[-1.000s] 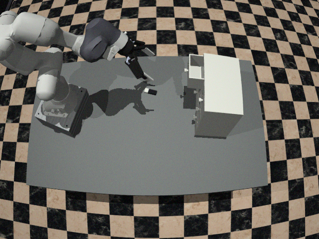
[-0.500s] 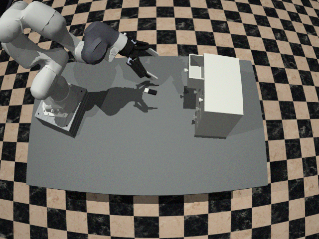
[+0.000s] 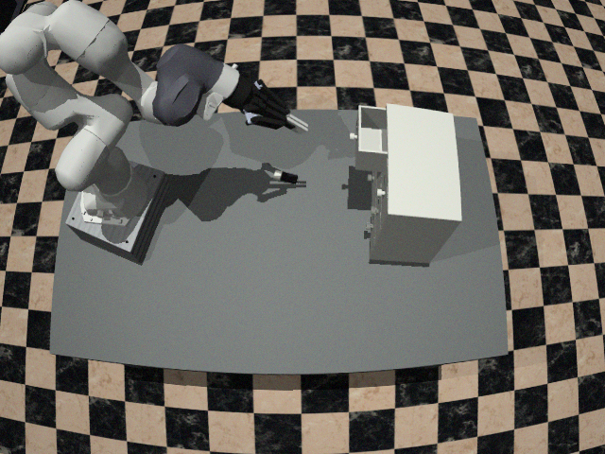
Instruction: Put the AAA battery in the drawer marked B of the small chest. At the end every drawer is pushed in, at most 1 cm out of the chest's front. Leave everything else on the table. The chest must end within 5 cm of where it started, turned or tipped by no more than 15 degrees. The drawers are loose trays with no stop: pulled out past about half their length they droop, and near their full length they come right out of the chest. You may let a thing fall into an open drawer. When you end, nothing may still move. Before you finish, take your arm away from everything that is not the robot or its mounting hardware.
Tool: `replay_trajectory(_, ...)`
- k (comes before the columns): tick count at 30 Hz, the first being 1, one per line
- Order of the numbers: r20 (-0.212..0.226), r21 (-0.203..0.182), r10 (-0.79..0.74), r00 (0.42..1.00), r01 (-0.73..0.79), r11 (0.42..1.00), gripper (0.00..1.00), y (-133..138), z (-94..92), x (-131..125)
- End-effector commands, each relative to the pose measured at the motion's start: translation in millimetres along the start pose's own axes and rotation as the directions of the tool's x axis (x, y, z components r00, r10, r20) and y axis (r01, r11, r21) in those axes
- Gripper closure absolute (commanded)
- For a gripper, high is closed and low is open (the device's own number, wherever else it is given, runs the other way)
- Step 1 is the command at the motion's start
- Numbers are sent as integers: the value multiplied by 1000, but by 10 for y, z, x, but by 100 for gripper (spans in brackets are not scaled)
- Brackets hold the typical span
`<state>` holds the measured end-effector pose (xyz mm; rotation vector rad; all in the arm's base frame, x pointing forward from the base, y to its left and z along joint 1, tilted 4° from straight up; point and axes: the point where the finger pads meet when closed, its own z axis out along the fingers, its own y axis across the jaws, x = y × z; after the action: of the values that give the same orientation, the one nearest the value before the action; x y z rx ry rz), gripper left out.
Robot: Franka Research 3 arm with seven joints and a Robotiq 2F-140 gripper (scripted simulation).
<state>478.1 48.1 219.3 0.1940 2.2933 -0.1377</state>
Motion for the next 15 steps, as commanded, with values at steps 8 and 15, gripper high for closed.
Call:
replay_trajectory(8,10,-8,21,1000,-21,1000,100,21,-4,-27)
replay_trajectory(15,10,-8,21,1000,-21,1000,100,21,72,-68)
